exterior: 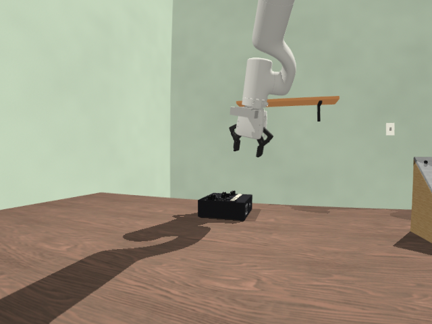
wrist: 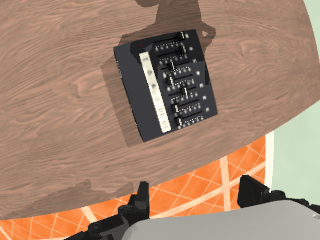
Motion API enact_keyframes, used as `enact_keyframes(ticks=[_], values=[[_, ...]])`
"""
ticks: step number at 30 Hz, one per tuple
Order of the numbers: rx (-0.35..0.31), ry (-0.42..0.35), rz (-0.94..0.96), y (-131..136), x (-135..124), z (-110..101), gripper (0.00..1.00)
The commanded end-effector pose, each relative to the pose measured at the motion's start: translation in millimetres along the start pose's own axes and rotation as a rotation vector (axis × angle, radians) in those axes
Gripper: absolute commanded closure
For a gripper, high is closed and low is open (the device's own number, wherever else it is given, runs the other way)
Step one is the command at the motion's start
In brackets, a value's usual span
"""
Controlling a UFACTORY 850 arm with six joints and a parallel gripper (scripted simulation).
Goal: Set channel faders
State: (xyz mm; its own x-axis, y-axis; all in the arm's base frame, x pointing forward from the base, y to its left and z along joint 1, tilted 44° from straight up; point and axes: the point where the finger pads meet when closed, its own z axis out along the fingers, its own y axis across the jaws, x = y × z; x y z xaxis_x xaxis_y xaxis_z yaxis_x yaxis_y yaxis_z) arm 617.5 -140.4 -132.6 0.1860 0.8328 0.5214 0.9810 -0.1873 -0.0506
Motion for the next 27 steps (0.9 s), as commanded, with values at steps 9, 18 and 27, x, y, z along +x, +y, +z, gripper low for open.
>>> enact_keyframes(ticks=[9,18,27], values=[[0.178,0.175,-0.238,20,90,3,0.00],[0.211,0.200,-0.277,20,105,2,0.00],[0.211,0.200,-0.277,20,105,2,0.00]])
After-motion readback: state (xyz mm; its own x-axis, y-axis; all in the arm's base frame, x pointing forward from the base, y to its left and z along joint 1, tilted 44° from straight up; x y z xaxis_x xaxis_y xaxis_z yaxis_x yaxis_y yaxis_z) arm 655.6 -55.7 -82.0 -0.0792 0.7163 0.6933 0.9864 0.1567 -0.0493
